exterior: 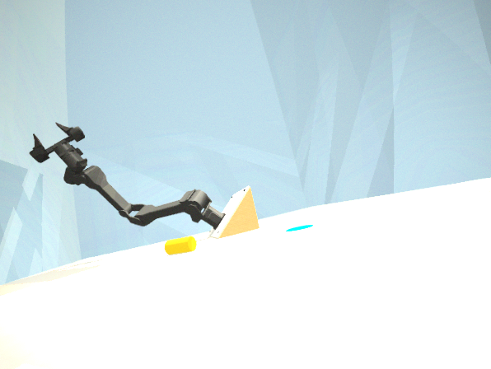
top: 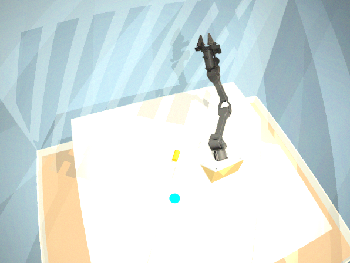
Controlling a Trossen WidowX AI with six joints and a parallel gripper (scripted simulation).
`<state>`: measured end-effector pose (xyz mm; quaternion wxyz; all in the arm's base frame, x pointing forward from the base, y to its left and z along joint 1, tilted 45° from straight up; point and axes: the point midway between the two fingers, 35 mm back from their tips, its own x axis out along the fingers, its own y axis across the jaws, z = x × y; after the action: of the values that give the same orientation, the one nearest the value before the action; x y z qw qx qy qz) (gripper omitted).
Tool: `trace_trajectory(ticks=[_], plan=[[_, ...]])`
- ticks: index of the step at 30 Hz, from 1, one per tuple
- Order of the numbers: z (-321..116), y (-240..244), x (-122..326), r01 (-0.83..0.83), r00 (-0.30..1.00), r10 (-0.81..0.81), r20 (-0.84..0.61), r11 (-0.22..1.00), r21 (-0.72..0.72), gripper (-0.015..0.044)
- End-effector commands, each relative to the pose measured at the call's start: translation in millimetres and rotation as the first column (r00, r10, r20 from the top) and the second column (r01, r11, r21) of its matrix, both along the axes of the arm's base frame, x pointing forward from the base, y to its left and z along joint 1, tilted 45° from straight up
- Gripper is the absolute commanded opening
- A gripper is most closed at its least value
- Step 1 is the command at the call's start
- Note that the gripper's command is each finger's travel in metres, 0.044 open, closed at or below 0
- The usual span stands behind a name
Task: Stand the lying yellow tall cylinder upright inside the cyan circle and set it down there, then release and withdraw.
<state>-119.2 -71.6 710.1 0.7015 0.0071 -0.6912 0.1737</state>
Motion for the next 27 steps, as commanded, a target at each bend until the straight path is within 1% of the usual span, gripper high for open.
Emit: trace_trajectory(ticks=[1,3,4,8,15,21,27], plan=[[0,2,2,0.000,1.000,0.000,-0.005,1.000,-0.004,0.0374],[0,15,17,0.003,0.999,-0.004,-0.042,0.999,-0.039,0.0321],[-1,24,28,0.003,0.998,-0.008,-0.070,0.998,-0.066,0.0309],[-9,63,71,-0.001,0.983,-0.031,-0.179,0.985,-0.172,0.0309],[-27,113,141,-0.009,0.917,-0.106,-0.385,0.959,-0.283,0.0309],[-54,148,197,-0.021,0.822,-0.195,-0.535,0.928,-0.372,0.0309],[-91,178,248,-0.041,0.697,-0.303,-0.650,0.888,-0.457,0.0309]])
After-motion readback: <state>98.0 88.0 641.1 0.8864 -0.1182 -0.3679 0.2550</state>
